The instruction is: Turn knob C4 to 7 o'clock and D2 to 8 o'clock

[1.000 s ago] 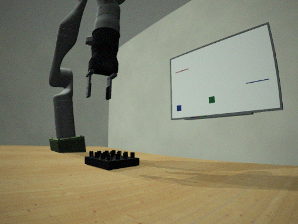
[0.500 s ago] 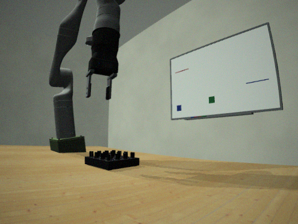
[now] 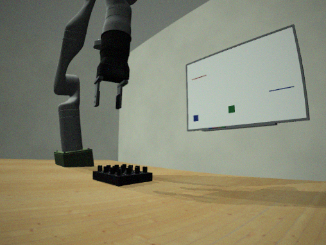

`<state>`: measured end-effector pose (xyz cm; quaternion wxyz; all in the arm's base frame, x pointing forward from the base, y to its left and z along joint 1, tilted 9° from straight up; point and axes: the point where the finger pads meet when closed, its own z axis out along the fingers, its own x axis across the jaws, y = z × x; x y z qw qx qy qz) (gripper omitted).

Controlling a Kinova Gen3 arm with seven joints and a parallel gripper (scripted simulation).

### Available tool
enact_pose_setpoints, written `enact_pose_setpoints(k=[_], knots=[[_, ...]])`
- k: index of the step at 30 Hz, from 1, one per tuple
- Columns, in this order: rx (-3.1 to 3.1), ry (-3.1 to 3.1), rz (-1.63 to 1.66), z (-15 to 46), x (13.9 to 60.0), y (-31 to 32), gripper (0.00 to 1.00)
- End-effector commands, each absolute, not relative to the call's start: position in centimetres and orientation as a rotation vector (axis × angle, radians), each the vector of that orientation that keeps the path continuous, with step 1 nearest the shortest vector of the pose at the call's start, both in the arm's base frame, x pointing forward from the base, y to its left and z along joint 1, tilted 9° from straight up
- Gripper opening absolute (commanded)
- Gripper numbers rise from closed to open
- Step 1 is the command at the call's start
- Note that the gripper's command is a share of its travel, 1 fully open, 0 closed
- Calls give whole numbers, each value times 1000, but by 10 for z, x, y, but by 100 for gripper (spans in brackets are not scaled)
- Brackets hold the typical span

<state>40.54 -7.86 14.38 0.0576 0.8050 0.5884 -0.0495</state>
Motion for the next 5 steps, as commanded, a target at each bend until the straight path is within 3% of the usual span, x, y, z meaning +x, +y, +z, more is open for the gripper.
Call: enact_pose_setpoints(k=[1,5], knots=[[2439,1783,-148,144,406,-78,100],[2439,1783,-148,144,406,-78,100]])
